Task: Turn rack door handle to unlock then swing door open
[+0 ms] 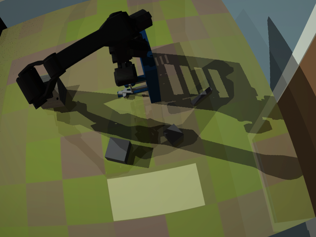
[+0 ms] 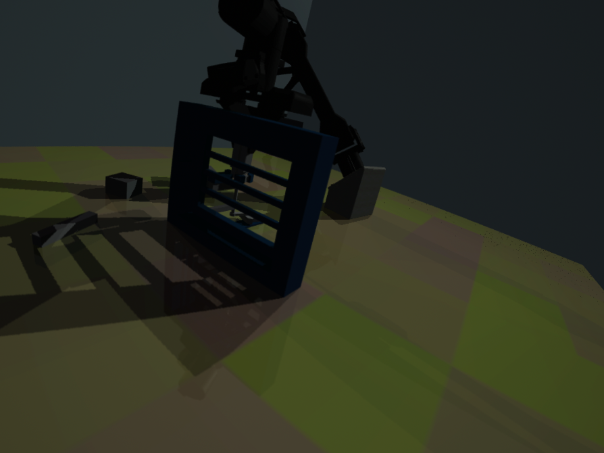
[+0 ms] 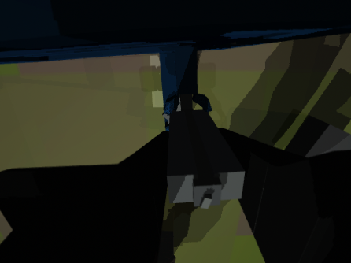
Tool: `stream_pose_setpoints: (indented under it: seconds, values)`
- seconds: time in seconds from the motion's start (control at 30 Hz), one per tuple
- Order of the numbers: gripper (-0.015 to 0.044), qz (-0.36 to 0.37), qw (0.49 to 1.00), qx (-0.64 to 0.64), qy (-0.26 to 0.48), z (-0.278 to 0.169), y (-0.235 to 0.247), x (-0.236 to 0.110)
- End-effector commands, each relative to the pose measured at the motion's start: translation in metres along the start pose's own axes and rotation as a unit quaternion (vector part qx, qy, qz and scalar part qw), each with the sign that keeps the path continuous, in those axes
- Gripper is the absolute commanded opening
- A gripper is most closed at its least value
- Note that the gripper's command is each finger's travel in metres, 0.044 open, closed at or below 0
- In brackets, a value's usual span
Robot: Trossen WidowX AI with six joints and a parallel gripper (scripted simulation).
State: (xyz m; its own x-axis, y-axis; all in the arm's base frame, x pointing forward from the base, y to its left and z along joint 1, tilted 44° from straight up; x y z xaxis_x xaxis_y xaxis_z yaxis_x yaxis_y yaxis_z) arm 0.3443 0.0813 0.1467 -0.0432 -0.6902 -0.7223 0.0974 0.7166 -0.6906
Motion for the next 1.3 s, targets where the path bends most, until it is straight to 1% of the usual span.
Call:
stream_pose_setpoints:
  seconds: [0.0, 0.37, 0.53, 0.7, 0.9, 1.07, 1.27]
  values:
    - [0.0085, -0.001, 1.0, -0.003, 0.001, -0.0008, 0.0, 0.0013]
    - [0.0011, -0.001, 1.0, -0.003, 0.001, -0.0008, 0.0, 0.0013]
    - [0.001, -0.001, 1.0, 0.013, 0.001, -0.0008, 0.0, 0.0013]
    - [0.001, -0.001, 0.991, 0.131, 0.001, -0.0008, 0.0, 0.0013]
    - [0.001, -0.001, 0.961, 0.276, 0.001, -0.0008, 0.0, 0.0013]
    - [0.001, -0.001, 0.92, 0.392, 0.001, -0.0008, 0.0, 0.0013]
    - [0.001, -0.001, 0.852, 0.523, 0.001, -0.0008, 0.0001, 0.0013]
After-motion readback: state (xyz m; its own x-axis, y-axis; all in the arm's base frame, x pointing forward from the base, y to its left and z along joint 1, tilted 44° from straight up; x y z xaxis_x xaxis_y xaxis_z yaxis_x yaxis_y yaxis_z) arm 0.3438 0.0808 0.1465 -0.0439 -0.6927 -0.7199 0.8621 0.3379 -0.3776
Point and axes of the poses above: the point midway between the two fingers, 35 mm back from their tips, its own x axis out along the fingers, its own y axis across the jaws, z = x × y, the point moved 10 cm from there along -x, back along the fingers, and after that the axes turned 9 degrees about x, right-handed, at the moved point
